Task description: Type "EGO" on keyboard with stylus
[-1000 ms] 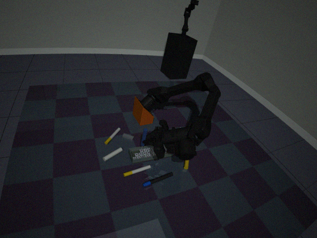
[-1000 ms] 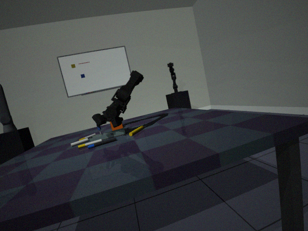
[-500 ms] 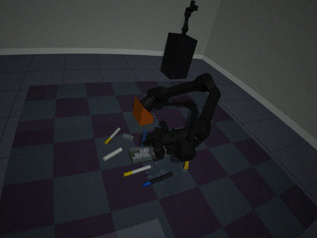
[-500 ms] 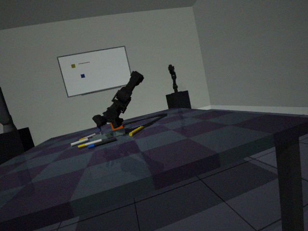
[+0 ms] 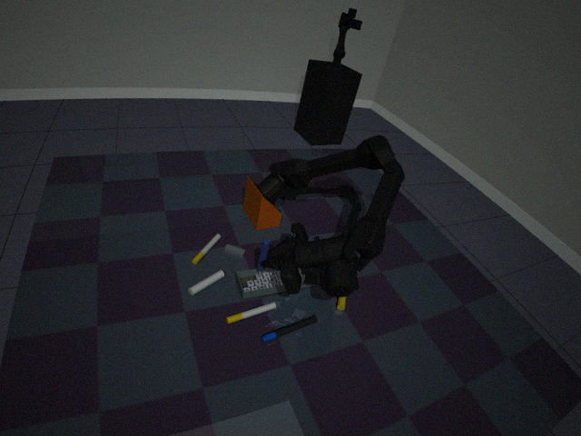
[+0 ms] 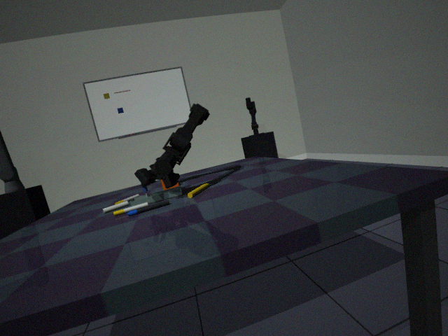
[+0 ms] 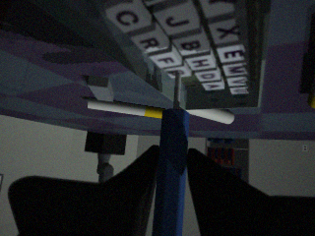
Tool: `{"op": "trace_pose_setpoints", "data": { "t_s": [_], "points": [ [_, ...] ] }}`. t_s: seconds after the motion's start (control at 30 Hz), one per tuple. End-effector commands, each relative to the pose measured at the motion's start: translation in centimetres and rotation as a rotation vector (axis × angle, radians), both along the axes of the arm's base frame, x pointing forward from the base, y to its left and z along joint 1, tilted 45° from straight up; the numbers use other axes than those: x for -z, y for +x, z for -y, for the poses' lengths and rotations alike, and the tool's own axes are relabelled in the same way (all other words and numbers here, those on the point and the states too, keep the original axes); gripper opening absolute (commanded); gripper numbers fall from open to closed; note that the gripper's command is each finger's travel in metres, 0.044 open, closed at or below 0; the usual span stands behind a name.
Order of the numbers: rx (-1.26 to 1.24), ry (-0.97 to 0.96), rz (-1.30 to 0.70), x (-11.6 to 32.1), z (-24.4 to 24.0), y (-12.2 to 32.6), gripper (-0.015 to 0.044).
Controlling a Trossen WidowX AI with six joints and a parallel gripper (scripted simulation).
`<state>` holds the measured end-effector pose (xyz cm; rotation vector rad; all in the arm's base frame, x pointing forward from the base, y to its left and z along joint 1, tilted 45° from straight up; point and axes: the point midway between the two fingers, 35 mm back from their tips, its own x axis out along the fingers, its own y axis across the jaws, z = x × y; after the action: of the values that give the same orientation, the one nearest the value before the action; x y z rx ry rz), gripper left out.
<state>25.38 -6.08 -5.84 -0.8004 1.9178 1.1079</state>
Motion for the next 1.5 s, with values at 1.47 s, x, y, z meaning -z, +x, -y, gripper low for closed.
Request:
{"op": "trace_pose_setpoints", "data": {
  "t_s": [1.47],
  "points": [
    [0.006, 0.003, 0.004, -7.2, -2.0, 2.3, 0.0000]
  ]
}}
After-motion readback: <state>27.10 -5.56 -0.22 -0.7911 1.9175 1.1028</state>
